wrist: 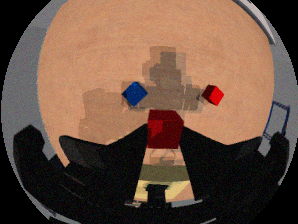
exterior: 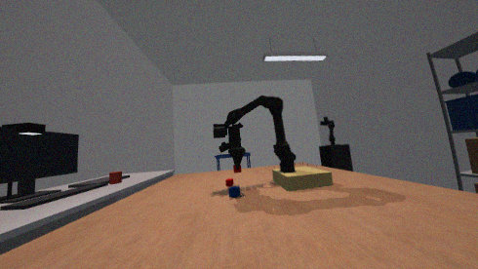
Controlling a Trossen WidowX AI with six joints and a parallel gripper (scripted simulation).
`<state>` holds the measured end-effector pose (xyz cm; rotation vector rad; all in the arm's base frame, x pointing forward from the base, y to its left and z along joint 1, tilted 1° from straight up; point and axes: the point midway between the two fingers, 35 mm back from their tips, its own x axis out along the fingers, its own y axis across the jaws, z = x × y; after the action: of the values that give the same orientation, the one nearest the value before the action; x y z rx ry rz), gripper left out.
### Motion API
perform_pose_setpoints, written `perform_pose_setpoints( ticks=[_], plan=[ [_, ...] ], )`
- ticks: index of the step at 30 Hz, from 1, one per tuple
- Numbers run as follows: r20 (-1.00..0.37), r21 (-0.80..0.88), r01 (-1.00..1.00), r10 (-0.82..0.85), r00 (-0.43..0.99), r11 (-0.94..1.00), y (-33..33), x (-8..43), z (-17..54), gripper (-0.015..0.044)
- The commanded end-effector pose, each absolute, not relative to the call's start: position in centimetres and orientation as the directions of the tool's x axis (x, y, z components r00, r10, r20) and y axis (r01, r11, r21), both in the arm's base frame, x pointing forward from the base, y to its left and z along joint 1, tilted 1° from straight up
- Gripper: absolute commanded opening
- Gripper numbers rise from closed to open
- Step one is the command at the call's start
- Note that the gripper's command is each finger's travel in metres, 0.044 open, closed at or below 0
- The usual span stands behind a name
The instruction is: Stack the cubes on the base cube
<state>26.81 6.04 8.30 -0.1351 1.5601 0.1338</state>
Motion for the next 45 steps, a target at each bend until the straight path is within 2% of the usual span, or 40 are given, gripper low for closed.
perform_pose_setpoints(
  ticks=[1, 11, 21, 34, 45],
  plan=[
    [-1.0, 0.001, -0.035, 0.001, 0.012, 0.999, 6.7, 27.1, 8.1, 0.0105],
    [-1.0, 0.006, 0.267, 0.002, 0.012, 0.964, 8.0, 27.5, 7.6, 0.0105],
    [-1.0, 0.01, 0.545, 0.004, 0.012, 0.838, 9.3, 27.8, 7.1, 0.0105],
    [-1.0, 0.013, 0.827, 0.006, 0.012, 0.562, 11.2, 28.1, 6.4, 0.0105],
    [-1.0, 0.013, 0.966, 0.007, 0.012, 0.258, 12.7, 28.2, 5.8, 0.0105]
  ],
)
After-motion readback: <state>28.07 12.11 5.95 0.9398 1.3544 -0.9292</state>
